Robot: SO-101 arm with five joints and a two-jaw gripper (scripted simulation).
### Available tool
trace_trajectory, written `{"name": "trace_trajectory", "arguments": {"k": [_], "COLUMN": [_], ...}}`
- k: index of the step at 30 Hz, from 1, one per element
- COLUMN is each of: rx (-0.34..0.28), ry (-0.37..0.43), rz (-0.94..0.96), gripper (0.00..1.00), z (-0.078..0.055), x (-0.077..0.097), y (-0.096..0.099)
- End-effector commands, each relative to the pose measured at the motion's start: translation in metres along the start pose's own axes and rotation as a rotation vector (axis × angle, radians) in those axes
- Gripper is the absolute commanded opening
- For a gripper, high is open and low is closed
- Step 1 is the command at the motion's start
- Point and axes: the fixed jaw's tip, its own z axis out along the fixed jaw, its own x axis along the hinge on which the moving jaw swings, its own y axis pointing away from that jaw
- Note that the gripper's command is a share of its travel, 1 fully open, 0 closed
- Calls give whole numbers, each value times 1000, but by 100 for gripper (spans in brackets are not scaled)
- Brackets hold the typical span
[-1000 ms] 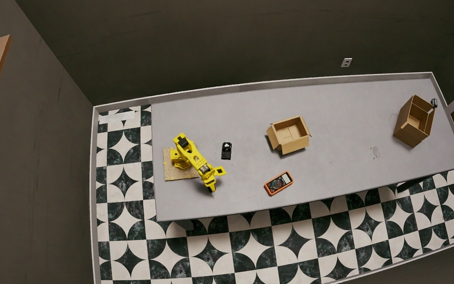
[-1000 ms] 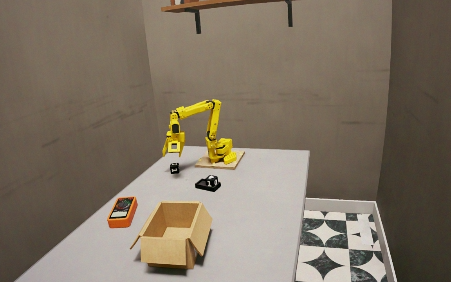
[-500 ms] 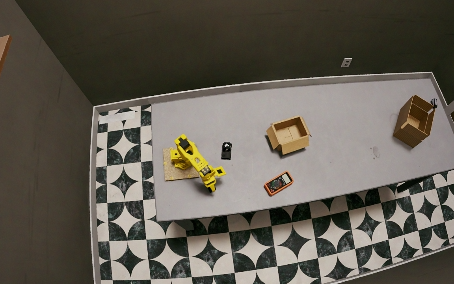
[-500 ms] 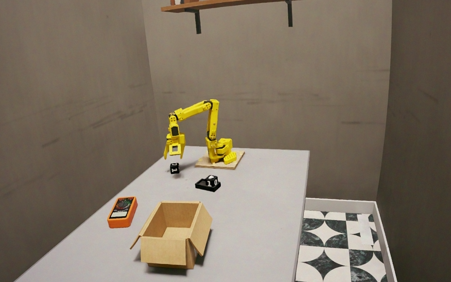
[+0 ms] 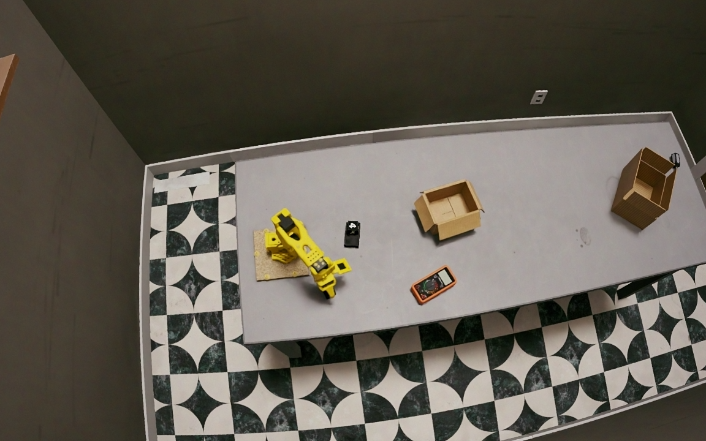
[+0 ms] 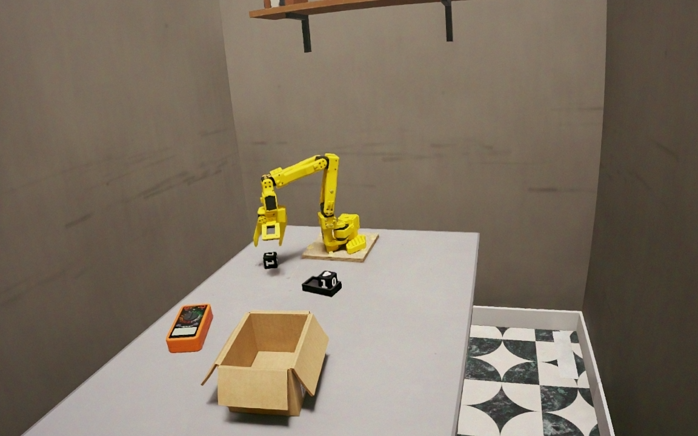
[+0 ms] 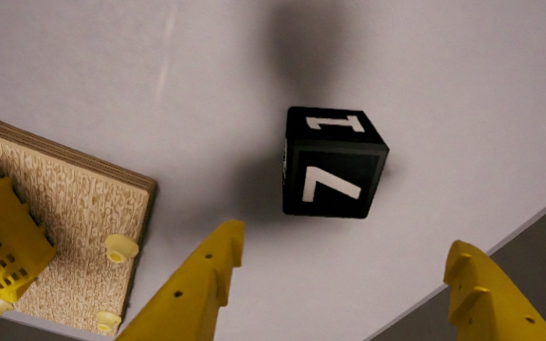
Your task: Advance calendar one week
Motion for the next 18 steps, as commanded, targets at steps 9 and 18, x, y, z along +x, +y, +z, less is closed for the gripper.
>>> {"name": "trace_trajectory", "arguments": {"k": [9,18], "rx": [-18,-18], "ry": [2,2], "rz": [-2,-2], "gripper": [35,35], "z": [11,22], "x": [2,1], "y": [1,1]}}
